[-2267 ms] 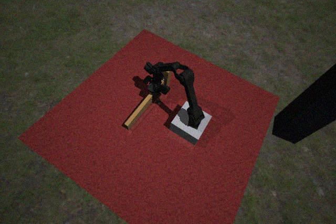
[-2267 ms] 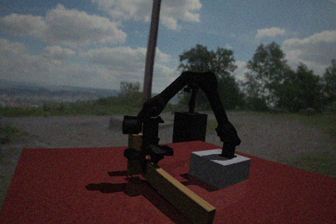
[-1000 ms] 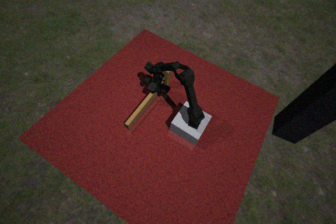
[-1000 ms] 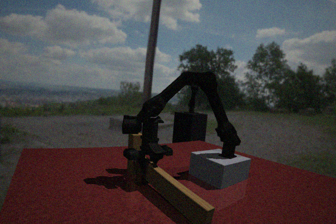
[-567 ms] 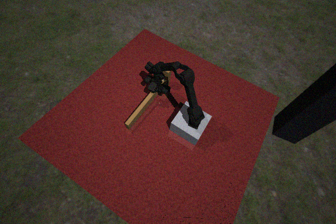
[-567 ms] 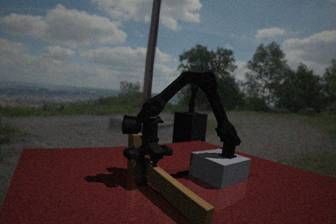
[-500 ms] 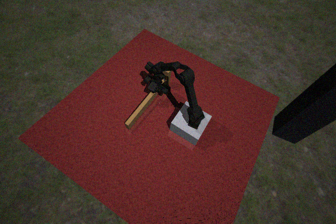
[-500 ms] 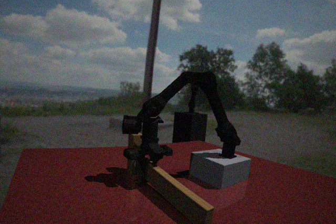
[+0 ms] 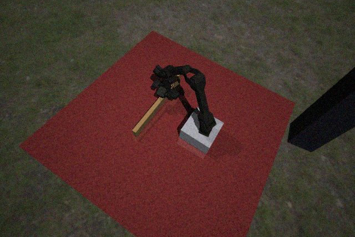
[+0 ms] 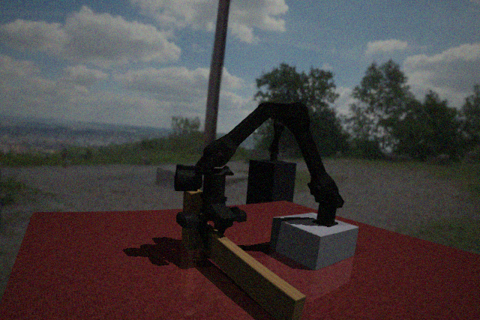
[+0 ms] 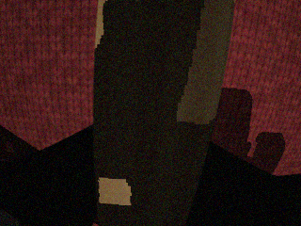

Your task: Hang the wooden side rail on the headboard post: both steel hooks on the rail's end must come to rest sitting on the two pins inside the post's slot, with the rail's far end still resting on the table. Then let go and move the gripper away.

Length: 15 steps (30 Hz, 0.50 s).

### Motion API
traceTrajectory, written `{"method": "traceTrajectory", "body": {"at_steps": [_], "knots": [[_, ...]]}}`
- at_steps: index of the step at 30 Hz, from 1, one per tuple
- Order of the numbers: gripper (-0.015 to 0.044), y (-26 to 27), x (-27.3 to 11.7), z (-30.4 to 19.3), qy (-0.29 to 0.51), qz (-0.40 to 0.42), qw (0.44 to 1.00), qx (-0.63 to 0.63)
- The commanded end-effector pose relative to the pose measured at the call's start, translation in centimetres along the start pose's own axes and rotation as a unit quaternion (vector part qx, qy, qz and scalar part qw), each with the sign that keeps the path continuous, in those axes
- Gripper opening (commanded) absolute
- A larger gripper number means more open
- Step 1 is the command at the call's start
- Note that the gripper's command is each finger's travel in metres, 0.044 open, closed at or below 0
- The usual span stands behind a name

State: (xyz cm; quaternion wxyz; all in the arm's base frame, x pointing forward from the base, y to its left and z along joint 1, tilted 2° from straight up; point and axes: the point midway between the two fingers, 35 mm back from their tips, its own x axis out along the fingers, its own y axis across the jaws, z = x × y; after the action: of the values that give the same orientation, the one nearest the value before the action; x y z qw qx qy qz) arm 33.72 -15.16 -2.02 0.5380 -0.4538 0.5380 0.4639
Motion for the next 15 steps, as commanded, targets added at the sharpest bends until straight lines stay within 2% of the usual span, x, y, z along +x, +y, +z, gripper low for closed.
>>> {"method": "traceTrajectory", "body": {"at_steps": [1, 15], "knots": [[0.0, -0.31, -0.33, -0.17, 0.002, -0.004, 1.0, -0.003], [0.0, -0.46, -0.29, -0.31, 0.002, -0.004, 1.0, -0.003]]}}
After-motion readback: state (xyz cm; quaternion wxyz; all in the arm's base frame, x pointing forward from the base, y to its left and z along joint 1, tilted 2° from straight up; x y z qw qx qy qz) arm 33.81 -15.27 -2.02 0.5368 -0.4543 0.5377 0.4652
